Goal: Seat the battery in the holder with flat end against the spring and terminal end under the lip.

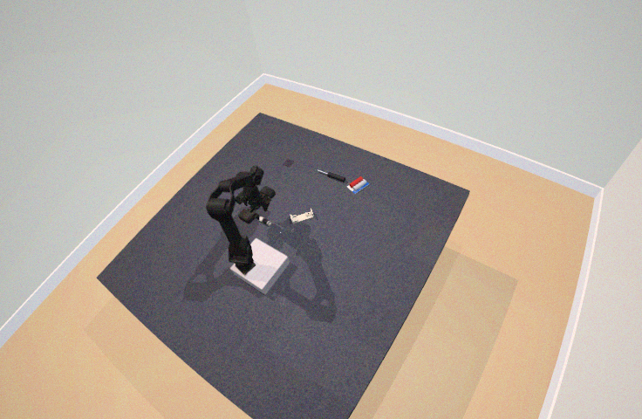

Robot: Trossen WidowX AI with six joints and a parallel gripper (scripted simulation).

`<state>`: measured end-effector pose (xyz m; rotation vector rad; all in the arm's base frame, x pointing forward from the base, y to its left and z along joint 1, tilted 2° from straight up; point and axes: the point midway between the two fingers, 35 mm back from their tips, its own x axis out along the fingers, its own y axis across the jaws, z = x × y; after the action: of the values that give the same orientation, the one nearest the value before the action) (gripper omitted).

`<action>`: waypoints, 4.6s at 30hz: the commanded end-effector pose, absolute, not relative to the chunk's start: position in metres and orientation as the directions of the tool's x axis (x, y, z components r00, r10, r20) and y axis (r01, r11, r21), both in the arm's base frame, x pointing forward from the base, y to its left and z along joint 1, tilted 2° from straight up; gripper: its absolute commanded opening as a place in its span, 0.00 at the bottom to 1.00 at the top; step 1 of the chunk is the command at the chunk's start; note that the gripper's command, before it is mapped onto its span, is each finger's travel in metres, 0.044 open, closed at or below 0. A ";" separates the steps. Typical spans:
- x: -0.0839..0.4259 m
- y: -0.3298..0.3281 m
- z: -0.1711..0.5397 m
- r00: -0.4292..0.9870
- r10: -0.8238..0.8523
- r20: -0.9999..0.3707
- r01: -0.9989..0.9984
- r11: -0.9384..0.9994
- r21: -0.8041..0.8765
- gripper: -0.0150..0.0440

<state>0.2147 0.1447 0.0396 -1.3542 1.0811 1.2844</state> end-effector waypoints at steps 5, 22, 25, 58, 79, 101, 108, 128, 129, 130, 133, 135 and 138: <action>0.215 0.145 0.033 0.053 -0.003 -0.999 -0.982 -0.181 -0.052 0.65; 0.217 0.146 0.006 0.053 -0.004 -0.999 -0.982 -0.181 -0.051 0.65; 0.217 0.145 0.001 0.053 -0.004 -0.999 -0.982 -0.181 -0.051 0.65; 0.214 0.145 0.039 0.053 -0.003 -0.999 -0.982 -0.181 -0.052 0.37; 0.289 0.094 0.060 0.063 -0.010 -0.998 -0.533 0.845 -0.042 0.37; 0.342 0.024 0.077 0.066 -0.021 -0.998 0.502 0.865 0.015 0.37; 0.341 0.024 0.071 0.028 -0.003 -1.000 0.499 0.866 0.012 0.37; 0.339 0.027 0.036 -0.183 0.100 -0.978 0.481 0.877 -0.001 0.37; 0.339 0.026 0.036 -0.189 0.103 -0.977 0.481 0.877 -0.001 0.37; 0.340 0.026 0.035 -0.195 0.105 -0.975 0.480 0.877 -0.002 0.37; 0.340 0.026 0.034 -0.214 0.113 -0.970 0.479 0.878 -0.003 0.37; 0.341 0.026 0.033 -0.226 0.119 -0.967 0.479 0.878 -0.004 0.37; 0.342 0.025 0.032 -0.244 0.127 -0.961 0.477 0.879 -0.005 0.37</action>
<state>0.3396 0.0250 0.0337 0.4503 1.7833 -0.3619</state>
